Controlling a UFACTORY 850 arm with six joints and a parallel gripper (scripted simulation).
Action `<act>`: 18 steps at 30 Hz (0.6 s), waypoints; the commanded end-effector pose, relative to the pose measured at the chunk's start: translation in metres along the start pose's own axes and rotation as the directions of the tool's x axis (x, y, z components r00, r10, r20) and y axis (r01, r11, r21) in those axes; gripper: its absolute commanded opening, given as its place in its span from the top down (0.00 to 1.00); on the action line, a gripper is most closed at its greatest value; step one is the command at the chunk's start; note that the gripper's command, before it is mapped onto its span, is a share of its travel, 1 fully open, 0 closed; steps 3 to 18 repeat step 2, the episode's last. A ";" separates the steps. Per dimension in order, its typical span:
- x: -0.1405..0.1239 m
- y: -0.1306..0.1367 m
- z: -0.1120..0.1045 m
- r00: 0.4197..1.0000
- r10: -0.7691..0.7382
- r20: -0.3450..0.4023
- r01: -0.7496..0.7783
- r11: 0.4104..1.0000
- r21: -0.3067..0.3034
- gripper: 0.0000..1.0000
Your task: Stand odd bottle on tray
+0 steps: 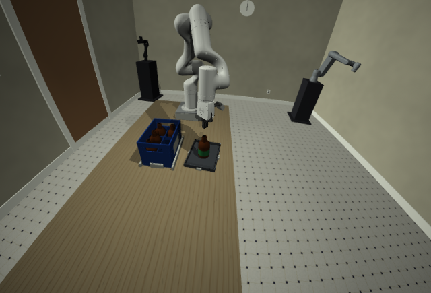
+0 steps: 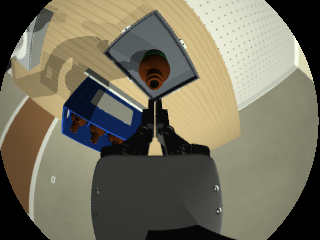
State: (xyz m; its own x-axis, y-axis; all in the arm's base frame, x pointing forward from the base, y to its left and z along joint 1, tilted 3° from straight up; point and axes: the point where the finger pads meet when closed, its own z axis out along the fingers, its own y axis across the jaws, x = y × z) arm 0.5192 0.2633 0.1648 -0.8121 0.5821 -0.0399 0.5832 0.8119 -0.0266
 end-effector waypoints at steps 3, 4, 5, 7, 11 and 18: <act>0.000 0.001 -0.001 1.000 0.000 0.001 0.000 1.000 -0.002 1.00; 0.000 0.001 -0.001 1.000 0.000 0.001 0.000 1.000 -0.002 1.00; 0.000 0.001 -0.001 1.000 0.000 0.001 0.000 1.000 -0.002 1.00; 0.000 0.001 -0.001 1.000 0.000 0.001 0.000 1.000 -0.002 1.00; 0.000 0.001 -0.001 1.000 0.000 0.001 0.000 1.000 -0.002 1.00; 0.000 0.001 -0.001 1.000 0.000 0.001 0.000 1.000 -0.002 1.00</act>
